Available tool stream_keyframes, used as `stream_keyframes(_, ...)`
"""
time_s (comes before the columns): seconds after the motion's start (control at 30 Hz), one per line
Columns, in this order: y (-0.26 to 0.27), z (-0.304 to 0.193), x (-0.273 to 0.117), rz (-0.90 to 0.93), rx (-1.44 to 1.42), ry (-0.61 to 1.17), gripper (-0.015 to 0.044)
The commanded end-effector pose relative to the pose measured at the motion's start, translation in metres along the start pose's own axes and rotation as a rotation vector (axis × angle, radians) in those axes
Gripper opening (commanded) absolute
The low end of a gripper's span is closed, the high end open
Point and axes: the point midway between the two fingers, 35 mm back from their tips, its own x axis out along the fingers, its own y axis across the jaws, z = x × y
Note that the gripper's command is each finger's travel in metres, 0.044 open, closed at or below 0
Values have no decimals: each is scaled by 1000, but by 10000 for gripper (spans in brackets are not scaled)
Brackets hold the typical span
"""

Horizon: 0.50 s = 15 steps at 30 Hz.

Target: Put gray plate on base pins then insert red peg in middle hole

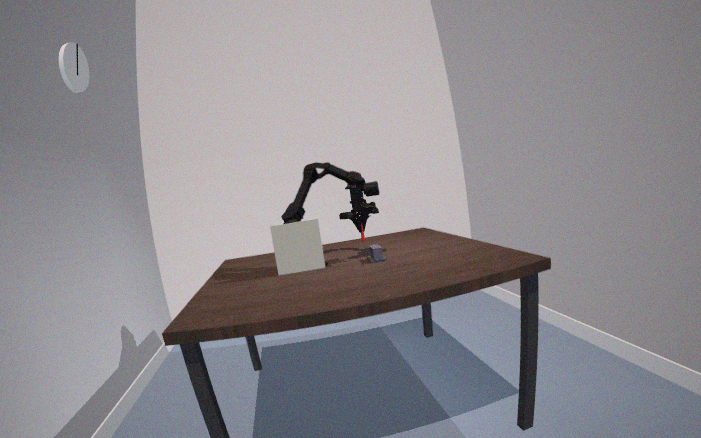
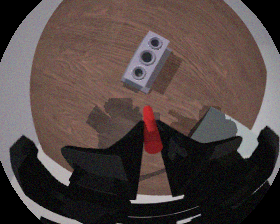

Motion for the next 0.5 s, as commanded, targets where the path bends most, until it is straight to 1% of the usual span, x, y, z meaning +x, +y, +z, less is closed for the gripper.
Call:
stream_keyframes(0.0, 2, 14, -1, 1, -3, -5, 0)
stream_keyframes(0.47, 2, 59, 4, 7, -10, 4, 0)
